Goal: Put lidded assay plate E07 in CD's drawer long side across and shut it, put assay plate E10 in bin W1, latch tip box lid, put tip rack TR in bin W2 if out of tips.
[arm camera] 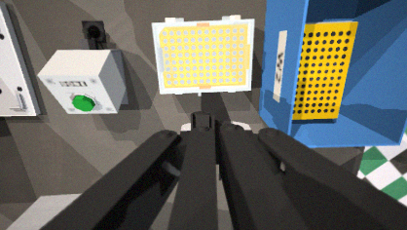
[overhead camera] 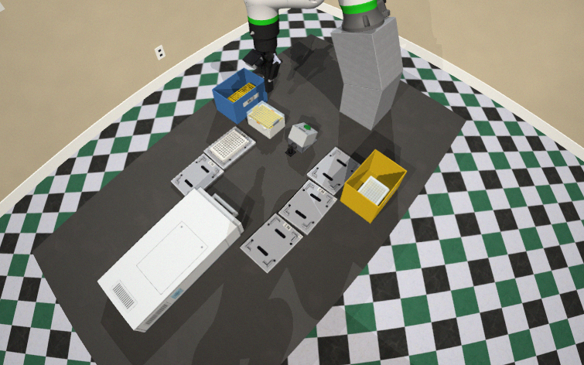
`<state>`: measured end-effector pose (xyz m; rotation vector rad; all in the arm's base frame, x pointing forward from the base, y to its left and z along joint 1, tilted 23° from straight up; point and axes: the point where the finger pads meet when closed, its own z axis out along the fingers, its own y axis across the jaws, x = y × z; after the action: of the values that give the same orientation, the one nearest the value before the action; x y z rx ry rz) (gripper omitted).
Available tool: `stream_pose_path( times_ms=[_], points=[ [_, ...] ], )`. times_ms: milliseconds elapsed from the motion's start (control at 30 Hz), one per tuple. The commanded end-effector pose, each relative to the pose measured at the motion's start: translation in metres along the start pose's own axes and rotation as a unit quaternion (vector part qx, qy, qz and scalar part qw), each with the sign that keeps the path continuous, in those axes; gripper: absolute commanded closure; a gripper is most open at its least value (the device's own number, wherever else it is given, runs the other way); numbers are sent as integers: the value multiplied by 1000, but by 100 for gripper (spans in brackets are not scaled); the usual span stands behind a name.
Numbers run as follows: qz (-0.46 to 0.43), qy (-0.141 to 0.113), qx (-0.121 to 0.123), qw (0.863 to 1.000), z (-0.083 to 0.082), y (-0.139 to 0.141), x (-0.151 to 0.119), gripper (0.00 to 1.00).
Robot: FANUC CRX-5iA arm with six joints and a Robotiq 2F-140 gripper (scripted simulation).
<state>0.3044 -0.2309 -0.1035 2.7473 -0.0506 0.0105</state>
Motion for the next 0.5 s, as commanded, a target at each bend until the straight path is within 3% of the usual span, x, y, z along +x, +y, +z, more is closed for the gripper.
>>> stream_pose_path(
  times_ms=[0, 467],
  points=[
    [0, 1, -1, 1000, -2, -18, -2, 90],
    [0, 1, -1, 1000, -5, -65, -9, 90]
  ],
)
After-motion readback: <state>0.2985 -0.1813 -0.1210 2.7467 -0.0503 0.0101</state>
